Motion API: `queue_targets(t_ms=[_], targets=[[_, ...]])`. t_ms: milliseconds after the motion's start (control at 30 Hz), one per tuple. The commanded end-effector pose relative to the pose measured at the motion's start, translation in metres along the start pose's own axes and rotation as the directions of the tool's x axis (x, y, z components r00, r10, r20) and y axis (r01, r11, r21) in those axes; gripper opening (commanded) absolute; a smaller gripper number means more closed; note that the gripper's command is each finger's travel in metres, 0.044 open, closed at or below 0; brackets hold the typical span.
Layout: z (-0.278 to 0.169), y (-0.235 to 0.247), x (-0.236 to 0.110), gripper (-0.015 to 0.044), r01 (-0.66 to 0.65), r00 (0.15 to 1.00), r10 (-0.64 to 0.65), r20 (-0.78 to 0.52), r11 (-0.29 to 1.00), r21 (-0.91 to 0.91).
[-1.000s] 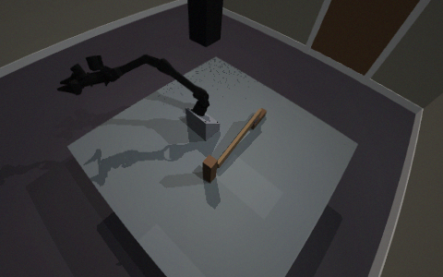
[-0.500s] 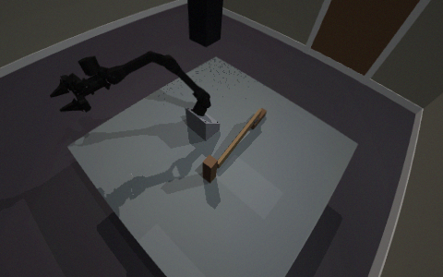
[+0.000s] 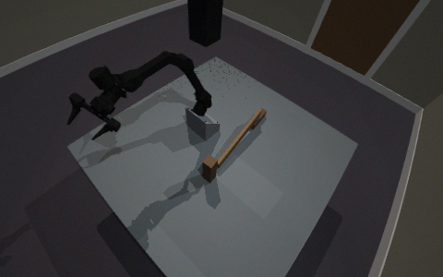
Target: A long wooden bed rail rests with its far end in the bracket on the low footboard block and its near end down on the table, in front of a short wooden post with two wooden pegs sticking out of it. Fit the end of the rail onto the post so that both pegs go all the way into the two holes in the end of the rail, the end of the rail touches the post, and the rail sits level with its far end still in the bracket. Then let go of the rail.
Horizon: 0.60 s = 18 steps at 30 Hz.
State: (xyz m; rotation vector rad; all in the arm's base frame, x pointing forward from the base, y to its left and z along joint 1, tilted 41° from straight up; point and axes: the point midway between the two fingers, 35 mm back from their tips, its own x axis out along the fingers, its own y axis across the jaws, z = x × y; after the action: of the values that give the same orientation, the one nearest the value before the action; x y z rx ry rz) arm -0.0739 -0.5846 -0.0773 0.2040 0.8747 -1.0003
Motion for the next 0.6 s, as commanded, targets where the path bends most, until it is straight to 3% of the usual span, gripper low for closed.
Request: queue_targets(t_ms=[0,267,567], targets=[[0.032,0.052,0.003,0.0440,-0.106,0.994,0.108,0.001,0.984,-0.143],[0.075,0.155,-0.006,0.0440,-0.292,0.953,0.302,-0.037,0.873,-0.391],[0.094,0.296,-0.062,0.0440,-0.514,0.819,0.544,-0.180,0.559,-0.651]])
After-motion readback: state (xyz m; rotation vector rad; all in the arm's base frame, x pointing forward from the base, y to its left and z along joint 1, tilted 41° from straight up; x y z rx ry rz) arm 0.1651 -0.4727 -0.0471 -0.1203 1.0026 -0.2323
